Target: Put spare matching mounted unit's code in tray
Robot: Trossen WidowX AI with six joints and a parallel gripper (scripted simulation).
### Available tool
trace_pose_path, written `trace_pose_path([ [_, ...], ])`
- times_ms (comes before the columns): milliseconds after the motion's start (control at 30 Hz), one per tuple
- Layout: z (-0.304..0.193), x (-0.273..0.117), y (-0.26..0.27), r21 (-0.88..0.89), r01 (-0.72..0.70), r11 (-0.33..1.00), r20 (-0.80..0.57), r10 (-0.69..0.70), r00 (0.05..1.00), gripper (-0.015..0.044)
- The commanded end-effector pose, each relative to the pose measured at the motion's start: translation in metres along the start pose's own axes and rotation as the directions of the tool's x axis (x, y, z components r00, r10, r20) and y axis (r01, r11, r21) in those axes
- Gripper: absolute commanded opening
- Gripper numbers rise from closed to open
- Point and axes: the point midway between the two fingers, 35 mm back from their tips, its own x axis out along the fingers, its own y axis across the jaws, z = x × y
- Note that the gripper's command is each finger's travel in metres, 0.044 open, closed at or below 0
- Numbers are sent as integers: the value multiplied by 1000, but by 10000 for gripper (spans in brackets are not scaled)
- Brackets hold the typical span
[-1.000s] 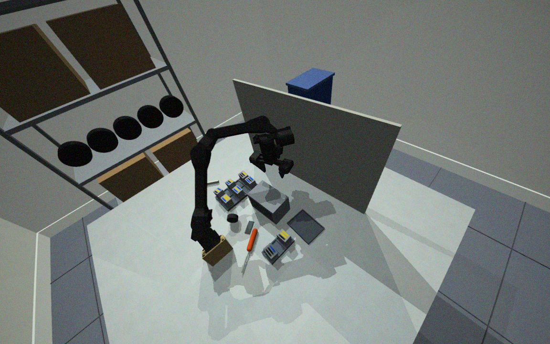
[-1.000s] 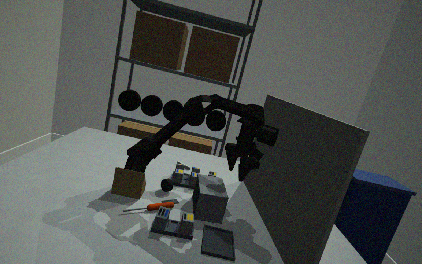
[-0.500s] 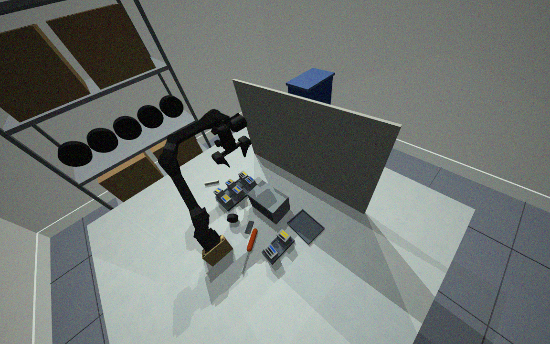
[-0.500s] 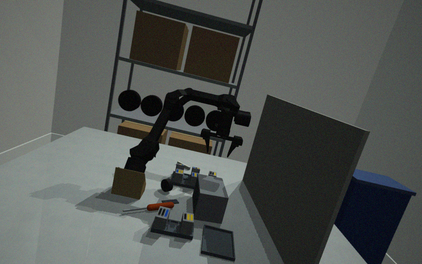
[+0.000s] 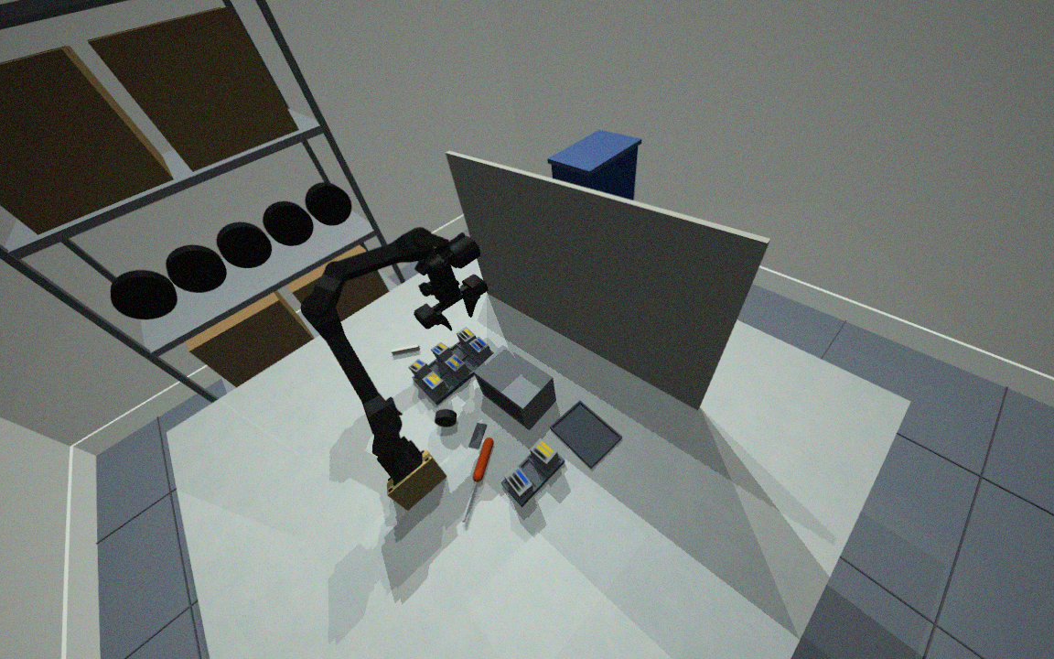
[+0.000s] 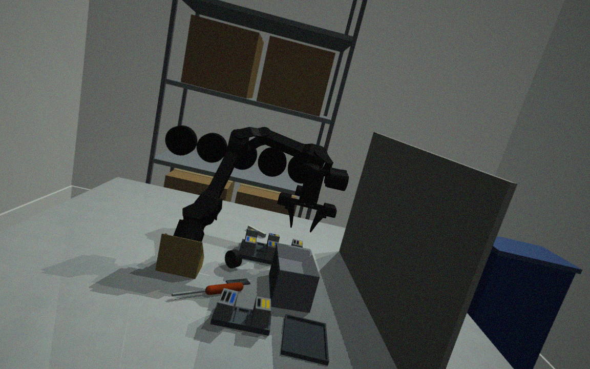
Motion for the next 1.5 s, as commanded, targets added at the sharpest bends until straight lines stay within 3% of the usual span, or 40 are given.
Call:
trace_pose_path([
  [0,0,3,0,2,-1,1000,2,1,1000,300],
  [1467,1,74,0,1,0,1000,5,0,1000,300],
])
